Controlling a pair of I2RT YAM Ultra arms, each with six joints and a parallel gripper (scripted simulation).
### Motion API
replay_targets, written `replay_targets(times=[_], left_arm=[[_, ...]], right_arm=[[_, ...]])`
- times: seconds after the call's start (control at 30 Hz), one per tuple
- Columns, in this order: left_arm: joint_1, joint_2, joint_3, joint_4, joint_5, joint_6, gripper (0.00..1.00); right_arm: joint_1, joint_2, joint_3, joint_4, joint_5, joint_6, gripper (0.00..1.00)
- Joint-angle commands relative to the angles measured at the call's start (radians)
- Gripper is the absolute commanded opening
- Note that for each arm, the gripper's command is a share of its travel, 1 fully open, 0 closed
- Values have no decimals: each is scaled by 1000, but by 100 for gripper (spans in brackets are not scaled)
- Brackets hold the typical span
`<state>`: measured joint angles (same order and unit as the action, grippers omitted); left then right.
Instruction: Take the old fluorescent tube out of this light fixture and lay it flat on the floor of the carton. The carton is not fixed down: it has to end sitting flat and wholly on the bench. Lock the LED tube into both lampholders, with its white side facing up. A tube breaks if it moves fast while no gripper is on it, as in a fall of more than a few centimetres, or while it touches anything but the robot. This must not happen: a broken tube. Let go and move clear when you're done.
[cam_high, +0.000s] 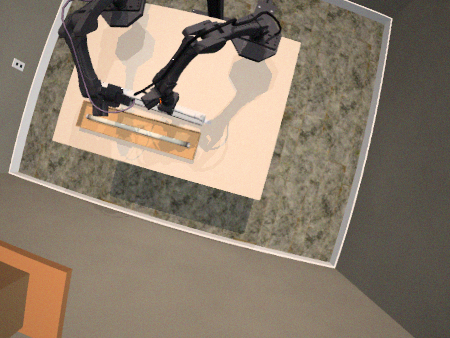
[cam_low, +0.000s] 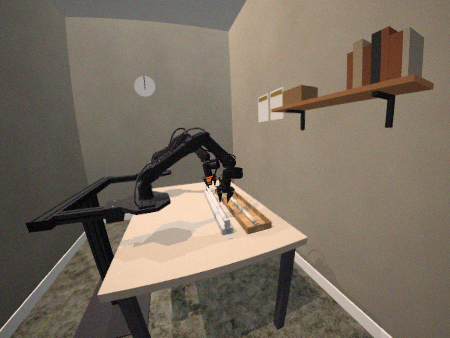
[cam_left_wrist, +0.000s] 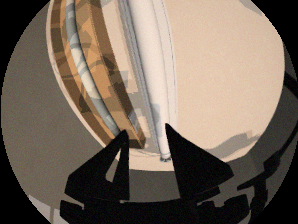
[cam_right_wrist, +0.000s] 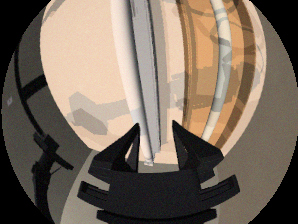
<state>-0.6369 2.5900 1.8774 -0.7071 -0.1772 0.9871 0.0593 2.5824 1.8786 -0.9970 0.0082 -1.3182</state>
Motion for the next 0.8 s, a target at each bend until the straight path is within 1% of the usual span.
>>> replay_targets(times=[0.0,0.2,0.27,0.3,0.4,0.77], left_arm=[[-31,-61,-80,146,-64,-12,49],[-58,-113,-214,279,-112,-17,49],[-58,-113,-214,279,-112,-17,49],[-43,-118,-238,306,-117,-5,49],[-77,-136,-287,355,-136,-20,49],[-107,-203,-458,541,-214,-31,49]], right_arm=[[22,-86,-91,165,27,18,49],[37,-169,-255,312,50,26,49],[37,-169,-255,312,50,26,49],[28,-179,-285,343,49,26,49],[49,-207,-346,400,60,30,49],[63,-312,-559,610,94,46,49]])
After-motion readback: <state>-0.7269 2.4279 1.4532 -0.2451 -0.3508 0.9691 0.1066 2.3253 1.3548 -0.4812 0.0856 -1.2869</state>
